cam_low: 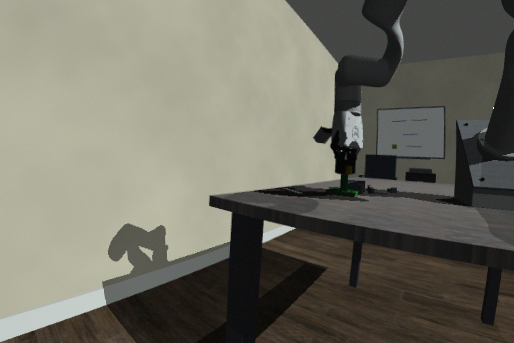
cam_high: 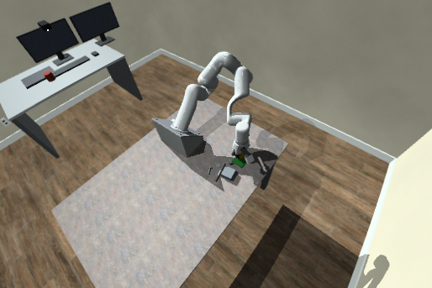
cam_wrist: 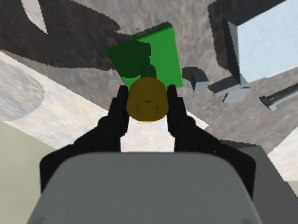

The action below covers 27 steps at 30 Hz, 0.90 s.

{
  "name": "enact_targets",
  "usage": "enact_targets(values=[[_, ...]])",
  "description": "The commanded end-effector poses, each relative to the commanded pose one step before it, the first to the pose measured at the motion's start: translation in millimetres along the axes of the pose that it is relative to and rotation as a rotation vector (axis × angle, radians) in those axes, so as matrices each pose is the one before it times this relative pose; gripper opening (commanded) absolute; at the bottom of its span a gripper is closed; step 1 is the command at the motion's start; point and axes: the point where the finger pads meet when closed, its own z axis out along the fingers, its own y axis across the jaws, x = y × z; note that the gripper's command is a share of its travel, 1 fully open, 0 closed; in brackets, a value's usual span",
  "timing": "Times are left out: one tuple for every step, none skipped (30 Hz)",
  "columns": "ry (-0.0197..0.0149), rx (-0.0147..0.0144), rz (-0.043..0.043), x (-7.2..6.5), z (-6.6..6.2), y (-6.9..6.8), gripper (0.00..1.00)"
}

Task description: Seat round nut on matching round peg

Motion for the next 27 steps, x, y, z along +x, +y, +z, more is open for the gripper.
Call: enact_targets(values=[[0.00317,0.00060,-0.00094,1.15,0.49,-0.54,0.00],[0.00000,0.00000,0.00000,0.00,0.02,0.00,0.00],[0.00000,0.00000,0.00000,0.00,0.00,0.00,0.00],[0.00000,0.00000,0.00000,0.00,0.00,0.00,0.00],[0.00000,0.00000,0.00000,0.00,0.00,0.00,0.00],[0.00000,0.00000,0.00000,0.00,0.00,0.00,0.00],[0.00000,0.00000,0.00000,0.00,0.00,0.00,0.00],[0.00000,0.00000,0.00000,0.00,0.00,0.00,0.00],[0.00000,0.00000,0.00000,0.00,0.00,0.00,0.00],[0.00000,0.00000,0.00000,0.00,0.00,0.00,0.00],[0.00000,0.00000,0.00000,0.00,0.00,0.00,0.00],[0.00000,0.00000,0.00000,0.00,0.00,0.00,0.00],[0.00008,0.00002,-0.00003,0.03,-0.04,-0.01,0.00],[0.00000,0.00001,0.00000,0.00,0.04,0.00,0.00],[-0.00001,0.00005,-0.00002,0.01,0.29,-0.02,0.00],[-0.00002,0.00012,-0.00006,0.03,0.70,-0.05,0.00],[-0.00004,0.00020,-0.00010,0.06,1.22,-0.08,0.00],[-0.00006,0.00027,-0.00013,0.08,1.79,-0.11,0.00],[-0.00007,0.00032,-0.00016,0.09,2.37,-0.13,0.00],[-0.00008,0.00034,-0.00017,0.09,2.89,-0.13,0.00],[-0.00008,0.00031,-0.00017,0.08,3.34,-0.12,0.00],[-0.00007,0.00025,-0.00015,0.06,3.69,-0.09,0.00],[-0.00006,0.00015,-0.00012,0.02,3.90,-0.05,0.00],[-0.00004,0.00004,-0.00008,-0.01,3.98,0.00,0.00],[0.00000,0.00000,0.00000,0.00,0.00,0.00,0.00],[0.00000,0.00000,0.00000,0.00,0.00,0.00,0.00],[-0.00002,-0.00008,-0.00004,-0.05,3.91,0.05,0.00]])
